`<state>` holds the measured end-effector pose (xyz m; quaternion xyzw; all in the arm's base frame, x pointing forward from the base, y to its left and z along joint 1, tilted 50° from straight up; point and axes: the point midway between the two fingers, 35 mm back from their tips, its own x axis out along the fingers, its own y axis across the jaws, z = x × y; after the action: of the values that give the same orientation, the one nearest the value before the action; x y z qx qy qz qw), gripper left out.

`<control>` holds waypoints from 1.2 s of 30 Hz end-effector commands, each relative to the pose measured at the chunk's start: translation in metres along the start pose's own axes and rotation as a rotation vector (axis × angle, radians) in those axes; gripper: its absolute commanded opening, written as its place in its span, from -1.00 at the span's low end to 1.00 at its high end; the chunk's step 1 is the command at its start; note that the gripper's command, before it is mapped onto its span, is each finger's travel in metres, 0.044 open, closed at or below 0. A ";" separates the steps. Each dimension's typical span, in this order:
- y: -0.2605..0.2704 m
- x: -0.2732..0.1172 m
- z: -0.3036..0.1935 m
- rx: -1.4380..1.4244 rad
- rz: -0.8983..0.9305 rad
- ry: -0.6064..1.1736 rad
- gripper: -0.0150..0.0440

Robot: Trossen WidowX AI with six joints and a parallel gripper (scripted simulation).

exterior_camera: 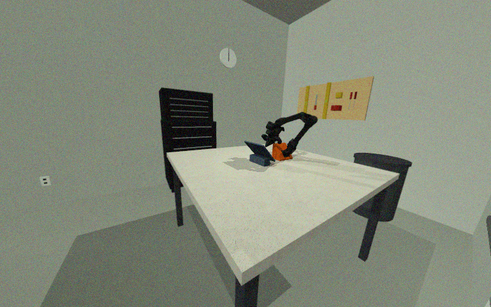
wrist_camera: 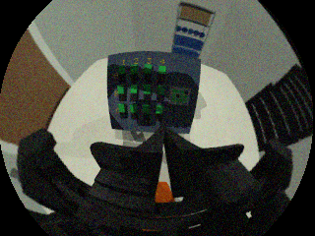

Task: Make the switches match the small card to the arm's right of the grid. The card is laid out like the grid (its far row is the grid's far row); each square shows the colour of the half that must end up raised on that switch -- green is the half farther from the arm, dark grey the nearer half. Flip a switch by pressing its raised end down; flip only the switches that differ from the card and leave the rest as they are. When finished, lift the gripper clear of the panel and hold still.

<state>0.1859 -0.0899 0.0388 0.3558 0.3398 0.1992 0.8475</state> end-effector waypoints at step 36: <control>0.005 0.055 -0.005 0.010 0.021 -0.021 -0.49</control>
<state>0.2196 -0.0576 0.0173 0.3598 0.3286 0.2009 0.8498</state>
